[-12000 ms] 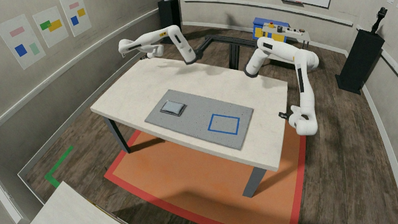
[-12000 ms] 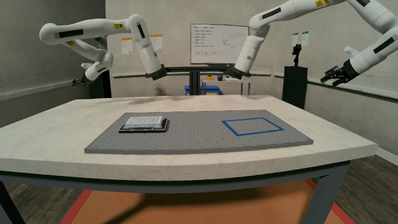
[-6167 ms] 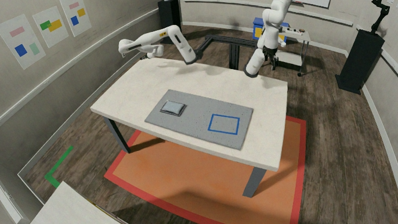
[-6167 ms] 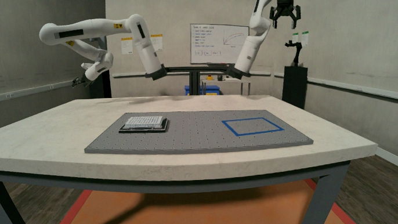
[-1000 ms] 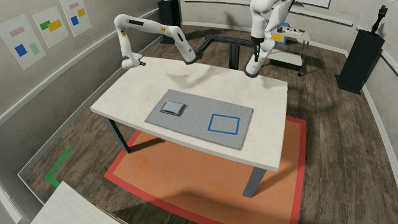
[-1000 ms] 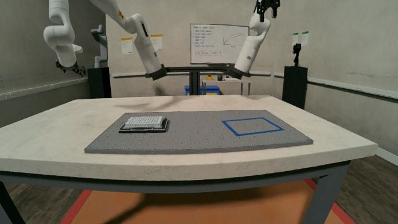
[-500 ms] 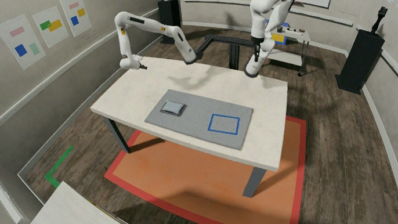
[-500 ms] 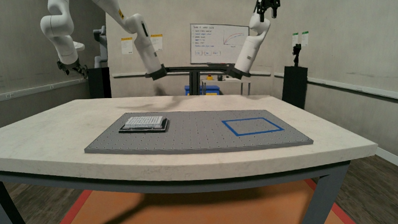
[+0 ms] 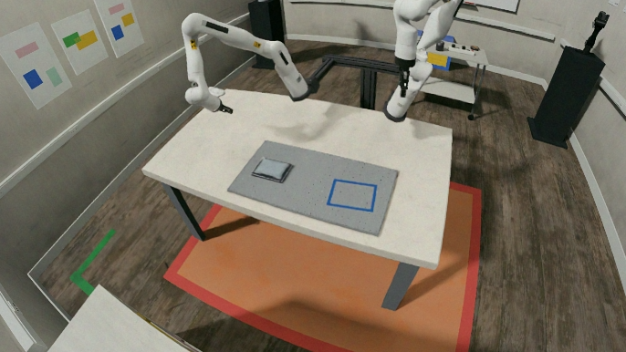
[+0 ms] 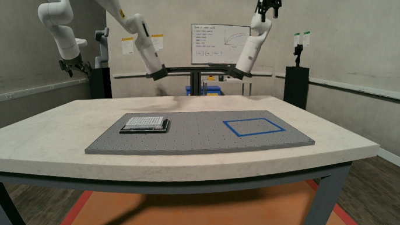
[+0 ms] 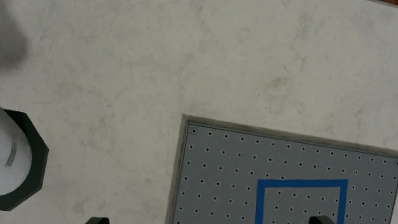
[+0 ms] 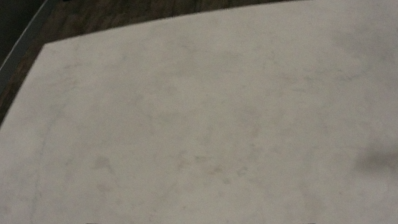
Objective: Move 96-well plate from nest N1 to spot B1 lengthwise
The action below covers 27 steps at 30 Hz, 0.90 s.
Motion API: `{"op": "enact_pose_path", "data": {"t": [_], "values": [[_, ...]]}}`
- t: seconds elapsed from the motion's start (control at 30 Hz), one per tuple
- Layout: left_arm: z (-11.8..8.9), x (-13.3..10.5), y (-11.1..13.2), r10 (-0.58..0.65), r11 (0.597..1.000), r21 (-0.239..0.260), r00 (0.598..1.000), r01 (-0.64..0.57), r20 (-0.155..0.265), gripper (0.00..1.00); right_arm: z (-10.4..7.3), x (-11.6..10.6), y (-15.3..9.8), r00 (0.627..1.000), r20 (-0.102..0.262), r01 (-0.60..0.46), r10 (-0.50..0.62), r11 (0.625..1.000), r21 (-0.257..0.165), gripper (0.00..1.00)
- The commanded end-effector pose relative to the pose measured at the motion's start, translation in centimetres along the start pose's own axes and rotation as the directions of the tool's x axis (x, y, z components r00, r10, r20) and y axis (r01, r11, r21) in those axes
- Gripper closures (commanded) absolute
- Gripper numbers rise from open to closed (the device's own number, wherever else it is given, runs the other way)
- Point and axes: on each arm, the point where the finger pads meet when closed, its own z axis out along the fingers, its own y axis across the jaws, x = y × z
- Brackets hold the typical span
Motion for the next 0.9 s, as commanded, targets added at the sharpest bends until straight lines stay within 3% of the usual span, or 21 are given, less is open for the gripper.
{"op": "enact_pose_path", "data": {"t": [0.0, 0.07, 0.17, 0.43, 0.53, 0.77, 0.87], "values": [[0.0, 0.0, 0.0, 0.000, 1.000, -0.001, 1.000, 0.000, 0.000, 0.002, -1.0, -0.7, 1.2, 1.000, 0.008, 0.000, 0.000, 1.000, -0.008, 0.002], [0.0, 0.0, 0.0, 0.000, 1.000, -0.001, 1.000, 0.000, 0.000, 0.002, -1.4, -1.0, 1.6, 1.000, 0.008, 0.000, 0.000, 1.000, -0.008, 0.002], [0.0, 0.0, 0.0, 0.000, 1.000, -0.001, 1.000, 0.000, 0.000, 0.002, -2.4, -1.6, 2.6, 0.997, 0.076, 0.014, -0.008, 0.997, -0.079, 0.002], [0.0, 0.0, 0.0, 0.000, 1.000, -0.001, 1.000, 0.000, 0.000, 0.002, -4.2, -2.7, 4.6, 0.997, 0.079, 0.014, -0.008, 0.997, -0.082, 0.002], [0.0, 0.0, 0.0, 0.000, 1.000, -0.001, 1.000, 0.000, 0.000, 0.002, -5.2, -3.2, 5.5, 0.989, 0.148, 0.037, -0.015, 0.988, -0.151, 0.002], [0.0, 0.0, 0.0, 0.000, 1.000, -0.001, 1.000, 0.000, 0.000, 0.002, -7.3, -4.2, 7.5, 0.988, 0.153, 0.039, -0.015, 0.987, -0.155, 0.002], [0.0, 0.0, 0.0, 0.000, 1.000, -0.001, 1.000, 0.000, 0.000, 0.002, -8.4, -4.6, 8.5, 0.975, 0.222, 0.070, -0.020, 0.973, -0.220, 0.002]]}}
